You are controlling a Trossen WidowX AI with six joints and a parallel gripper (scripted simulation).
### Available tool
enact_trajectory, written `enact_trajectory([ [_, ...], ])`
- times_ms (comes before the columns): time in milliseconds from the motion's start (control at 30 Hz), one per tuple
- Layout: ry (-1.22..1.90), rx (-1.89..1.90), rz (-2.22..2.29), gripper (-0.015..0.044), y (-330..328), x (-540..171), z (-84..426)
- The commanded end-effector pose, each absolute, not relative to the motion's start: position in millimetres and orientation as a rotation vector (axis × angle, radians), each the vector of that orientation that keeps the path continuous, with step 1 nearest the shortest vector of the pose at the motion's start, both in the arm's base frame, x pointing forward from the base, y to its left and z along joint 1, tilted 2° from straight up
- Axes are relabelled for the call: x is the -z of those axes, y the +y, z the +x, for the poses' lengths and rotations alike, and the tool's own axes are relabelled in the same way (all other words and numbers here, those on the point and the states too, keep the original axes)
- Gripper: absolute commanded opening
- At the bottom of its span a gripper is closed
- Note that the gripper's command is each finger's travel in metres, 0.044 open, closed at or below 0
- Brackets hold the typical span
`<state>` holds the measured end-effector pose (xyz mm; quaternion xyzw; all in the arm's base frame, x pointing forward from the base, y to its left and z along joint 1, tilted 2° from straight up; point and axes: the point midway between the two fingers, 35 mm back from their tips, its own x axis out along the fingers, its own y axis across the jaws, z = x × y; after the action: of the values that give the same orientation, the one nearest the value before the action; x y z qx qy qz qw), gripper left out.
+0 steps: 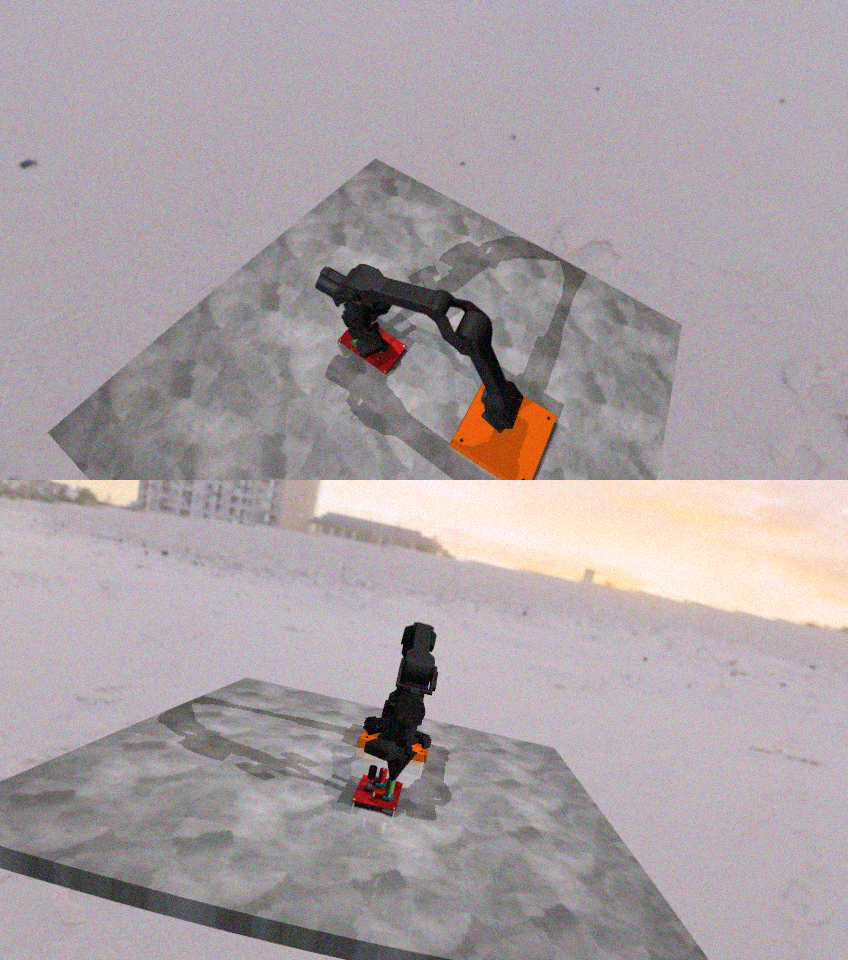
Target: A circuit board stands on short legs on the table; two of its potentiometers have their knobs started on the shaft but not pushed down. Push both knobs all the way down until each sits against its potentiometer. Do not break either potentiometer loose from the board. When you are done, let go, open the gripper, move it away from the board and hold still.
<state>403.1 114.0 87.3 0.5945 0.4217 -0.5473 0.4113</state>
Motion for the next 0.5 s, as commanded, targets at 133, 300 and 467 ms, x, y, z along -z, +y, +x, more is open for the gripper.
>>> enact_trajectory([
  [133, 1.06, 1.39, 1.49, 0.0, 113.5, -88.6, 403.4],
  [300, 1.06, 1.39, 1.49, 0.0, 113.1, -96.6, 403.2],
  [467, 1.06, 1.39, 1.49, 0.0, 112.7, -104.8, 402.7],
])
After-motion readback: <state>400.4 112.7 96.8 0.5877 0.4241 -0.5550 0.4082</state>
